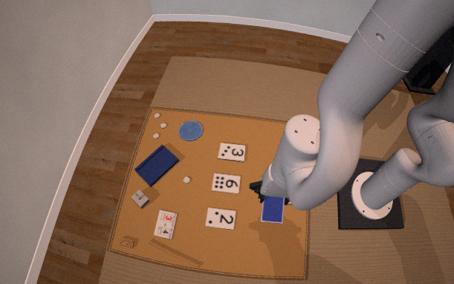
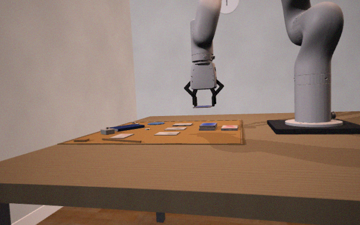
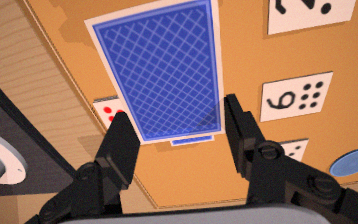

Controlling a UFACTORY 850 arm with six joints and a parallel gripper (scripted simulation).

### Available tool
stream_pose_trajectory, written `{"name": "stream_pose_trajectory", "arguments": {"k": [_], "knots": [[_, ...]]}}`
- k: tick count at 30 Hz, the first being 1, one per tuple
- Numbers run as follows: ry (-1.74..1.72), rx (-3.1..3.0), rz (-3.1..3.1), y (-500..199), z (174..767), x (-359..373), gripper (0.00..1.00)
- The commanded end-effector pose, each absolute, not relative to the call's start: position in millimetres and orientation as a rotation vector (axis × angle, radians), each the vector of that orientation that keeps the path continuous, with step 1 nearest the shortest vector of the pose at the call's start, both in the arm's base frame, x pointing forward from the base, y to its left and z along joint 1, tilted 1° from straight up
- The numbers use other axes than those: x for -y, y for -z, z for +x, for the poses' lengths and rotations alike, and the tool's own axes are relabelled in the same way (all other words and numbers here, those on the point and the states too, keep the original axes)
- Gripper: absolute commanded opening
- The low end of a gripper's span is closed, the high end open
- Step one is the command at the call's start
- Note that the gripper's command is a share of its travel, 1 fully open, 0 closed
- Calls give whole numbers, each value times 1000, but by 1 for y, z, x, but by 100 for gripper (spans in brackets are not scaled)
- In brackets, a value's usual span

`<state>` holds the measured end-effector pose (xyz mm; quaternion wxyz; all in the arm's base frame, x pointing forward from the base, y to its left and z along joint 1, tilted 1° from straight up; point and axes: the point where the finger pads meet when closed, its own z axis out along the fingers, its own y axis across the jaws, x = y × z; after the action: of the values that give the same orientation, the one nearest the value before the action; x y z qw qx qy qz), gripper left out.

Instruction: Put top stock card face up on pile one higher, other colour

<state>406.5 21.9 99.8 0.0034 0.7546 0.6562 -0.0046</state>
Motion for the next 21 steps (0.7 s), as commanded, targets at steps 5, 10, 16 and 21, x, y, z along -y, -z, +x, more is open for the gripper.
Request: {"name": "stream_pose_trajectory", "arguments": {"k": [5, 10, 16, 21], "knots": [[12, -2056, 2365, -100, 407, -22, 63], [15, -2056, 2364, -100, 407, -22, 63], [27, -2053, 2360, -100, 407, -22, 63], [49, -2047, 2353, -100, 407, -23, 63]]}}
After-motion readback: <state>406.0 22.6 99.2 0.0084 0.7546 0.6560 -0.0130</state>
